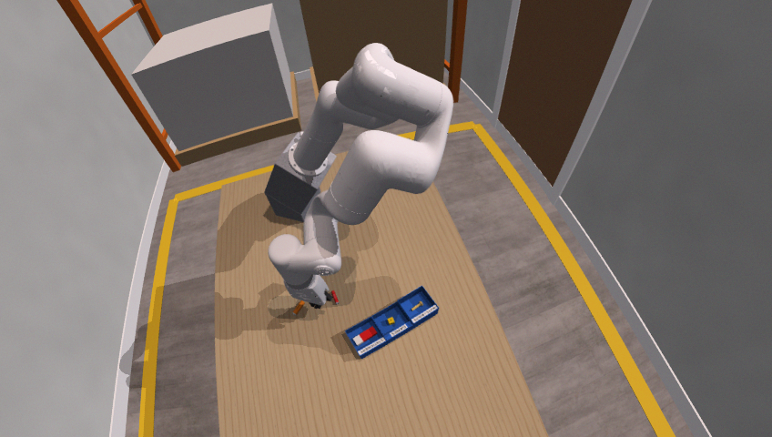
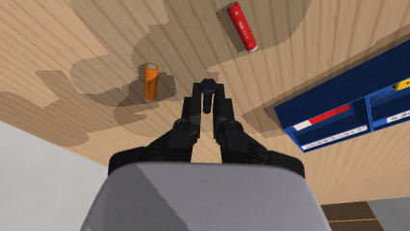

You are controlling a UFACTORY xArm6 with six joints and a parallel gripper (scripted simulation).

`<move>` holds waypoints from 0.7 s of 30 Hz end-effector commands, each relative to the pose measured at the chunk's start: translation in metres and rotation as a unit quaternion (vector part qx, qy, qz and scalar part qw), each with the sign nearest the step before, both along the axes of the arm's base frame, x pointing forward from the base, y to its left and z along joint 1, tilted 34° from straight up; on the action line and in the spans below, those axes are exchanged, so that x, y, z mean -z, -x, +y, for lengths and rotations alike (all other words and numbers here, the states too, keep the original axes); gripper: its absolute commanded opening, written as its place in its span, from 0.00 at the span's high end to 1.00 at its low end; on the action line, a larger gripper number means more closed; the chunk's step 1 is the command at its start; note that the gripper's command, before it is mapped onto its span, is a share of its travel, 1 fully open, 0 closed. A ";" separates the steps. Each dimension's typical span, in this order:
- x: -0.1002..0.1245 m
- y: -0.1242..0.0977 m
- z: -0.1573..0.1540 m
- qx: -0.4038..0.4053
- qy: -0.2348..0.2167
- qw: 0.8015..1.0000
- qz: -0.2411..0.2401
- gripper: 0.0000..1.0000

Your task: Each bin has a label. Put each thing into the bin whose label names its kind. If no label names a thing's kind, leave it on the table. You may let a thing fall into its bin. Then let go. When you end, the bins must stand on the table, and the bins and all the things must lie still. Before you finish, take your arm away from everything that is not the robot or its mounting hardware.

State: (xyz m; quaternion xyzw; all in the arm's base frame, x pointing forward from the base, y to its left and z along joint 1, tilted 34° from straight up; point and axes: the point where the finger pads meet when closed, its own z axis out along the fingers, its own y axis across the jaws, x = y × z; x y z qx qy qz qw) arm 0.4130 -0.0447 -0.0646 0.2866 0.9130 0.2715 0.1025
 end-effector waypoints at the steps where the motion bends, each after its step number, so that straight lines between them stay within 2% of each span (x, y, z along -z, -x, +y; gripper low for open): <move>1: -0.010 0.003 -0.005 0.000 0.000 1.000 -0.001 1.00; 15: -0.012 0.004 -0.007 0.000 0.000 1.000 -0.001 1.00; 21: -0.023 0.006 -0.006 0.000 0.000 1.000 -0.001 1.00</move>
